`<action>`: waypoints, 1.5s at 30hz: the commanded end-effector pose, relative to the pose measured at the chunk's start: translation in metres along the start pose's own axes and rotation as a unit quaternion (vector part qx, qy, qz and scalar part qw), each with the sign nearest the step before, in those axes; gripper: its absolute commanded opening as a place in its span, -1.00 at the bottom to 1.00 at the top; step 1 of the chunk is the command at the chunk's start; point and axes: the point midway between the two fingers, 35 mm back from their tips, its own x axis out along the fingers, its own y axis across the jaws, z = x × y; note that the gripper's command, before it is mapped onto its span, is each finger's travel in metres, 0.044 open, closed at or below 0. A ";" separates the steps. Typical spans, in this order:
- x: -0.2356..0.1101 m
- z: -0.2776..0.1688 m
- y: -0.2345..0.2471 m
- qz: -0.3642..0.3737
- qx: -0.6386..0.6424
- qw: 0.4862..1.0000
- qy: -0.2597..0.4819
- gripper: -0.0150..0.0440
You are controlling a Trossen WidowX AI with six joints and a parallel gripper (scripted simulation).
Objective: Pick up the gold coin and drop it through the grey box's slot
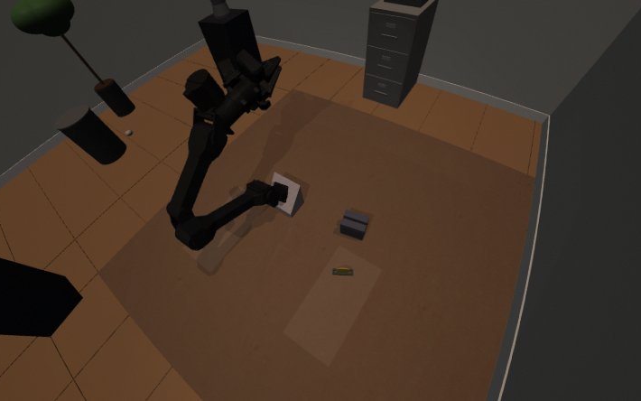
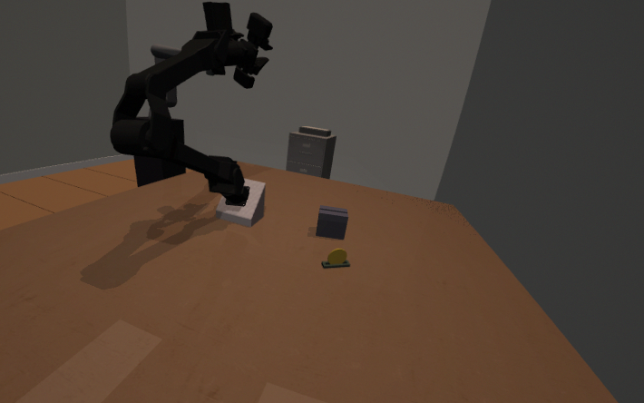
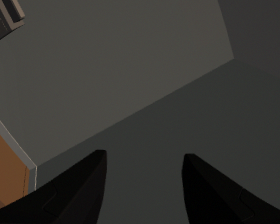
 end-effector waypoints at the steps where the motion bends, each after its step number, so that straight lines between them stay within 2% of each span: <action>1: 0.016 -0.058 -0.012 0.015 0.070 0.992 0.106 0.05; 7: 0.018 -0.162 -0.019 0.035 0.186 0.941 0.281 0.05; 14: -0.017 -0.279 -0.009 0.047 0.315 0.824 0.470 0.05; 23: -0.111 -0.397 0.028 0.055 0.443 0.599 0.665 0.05; 31: -0.215 -0.455 0.074 0.072 0.502 0.372 0.777 0.05; 34: -0.222 -0.463 0.076 0.073 0.505 0.354 0.784 0.05; 45: -0.230 -0.481 0.104 0.073 0.504 0.354 0.784 0.05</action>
